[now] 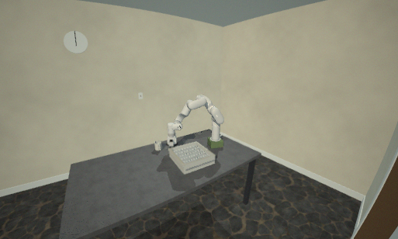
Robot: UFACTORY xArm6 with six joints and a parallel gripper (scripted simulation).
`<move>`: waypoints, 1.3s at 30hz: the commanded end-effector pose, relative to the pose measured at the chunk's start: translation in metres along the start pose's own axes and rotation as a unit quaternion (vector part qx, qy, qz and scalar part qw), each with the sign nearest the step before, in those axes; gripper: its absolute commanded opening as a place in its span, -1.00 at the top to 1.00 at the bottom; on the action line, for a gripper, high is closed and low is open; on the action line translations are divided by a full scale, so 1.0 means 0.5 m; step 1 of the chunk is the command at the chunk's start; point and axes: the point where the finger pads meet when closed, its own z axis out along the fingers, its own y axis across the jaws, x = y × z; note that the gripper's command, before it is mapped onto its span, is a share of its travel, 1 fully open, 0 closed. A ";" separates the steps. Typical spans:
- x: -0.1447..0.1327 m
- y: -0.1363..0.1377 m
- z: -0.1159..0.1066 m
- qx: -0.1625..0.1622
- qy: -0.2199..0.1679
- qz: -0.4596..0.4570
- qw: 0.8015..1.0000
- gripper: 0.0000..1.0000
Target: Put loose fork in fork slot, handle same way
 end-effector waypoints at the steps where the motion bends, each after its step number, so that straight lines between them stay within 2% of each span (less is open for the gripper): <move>1: 0.001 0.005 -0.003 -0.002 0.000 0.000 1.000 0.44; 27: 0.001 0.006 -0.001 -0.002 0.000 0.000 1.000 0.44; 39: 0.001 0.006 0.019 -0.002 0.000 0.000 1.000 0.44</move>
